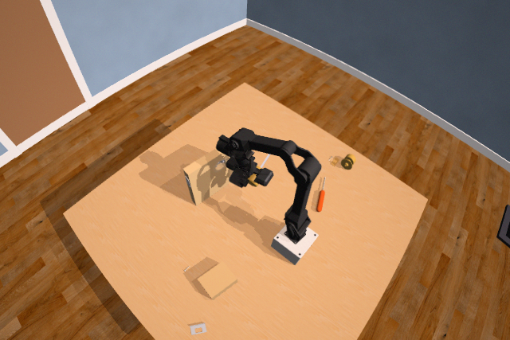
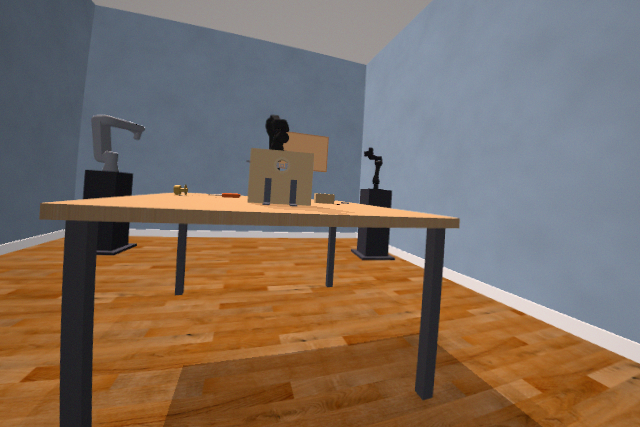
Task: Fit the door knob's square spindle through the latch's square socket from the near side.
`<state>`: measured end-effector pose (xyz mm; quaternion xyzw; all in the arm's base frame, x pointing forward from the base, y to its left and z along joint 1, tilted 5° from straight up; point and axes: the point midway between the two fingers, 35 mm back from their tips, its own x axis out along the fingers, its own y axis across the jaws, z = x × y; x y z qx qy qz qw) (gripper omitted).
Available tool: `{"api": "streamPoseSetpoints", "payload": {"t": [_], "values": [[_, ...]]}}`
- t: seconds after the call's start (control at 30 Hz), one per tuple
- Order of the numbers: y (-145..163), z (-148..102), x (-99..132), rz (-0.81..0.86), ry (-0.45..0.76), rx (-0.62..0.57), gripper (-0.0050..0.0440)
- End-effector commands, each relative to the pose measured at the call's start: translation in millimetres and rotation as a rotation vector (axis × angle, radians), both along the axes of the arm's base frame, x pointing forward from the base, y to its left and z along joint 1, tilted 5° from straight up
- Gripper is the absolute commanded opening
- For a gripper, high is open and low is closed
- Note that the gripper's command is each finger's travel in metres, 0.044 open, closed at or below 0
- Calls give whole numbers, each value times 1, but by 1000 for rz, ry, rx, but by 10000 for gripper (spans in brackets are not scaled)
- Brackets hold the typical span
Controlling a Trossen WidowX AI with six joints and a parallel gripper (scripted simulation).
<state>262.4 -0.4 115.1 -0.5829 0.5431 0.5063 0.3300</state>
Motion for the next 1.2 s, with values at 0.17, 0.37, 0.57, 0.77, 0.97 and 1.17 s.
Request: {"api": "streamPoseSetpoints", "payload": {"t": [0.17, 0.37, 0.57, 0.77, 0.97, 1.17], "values": [[23, 15, 2, 420, 104, 7, 0], [33, 19, 1, 592, 159, 10, 0], [47, 25, -2, 850, 247, 12, 0], [60, 30, -5, 1102, 342, 13, 0], [67, 33, -7, 1236, 396, 13, 0], [67, 34, -7, 1241, 398, 13, 0]]}}
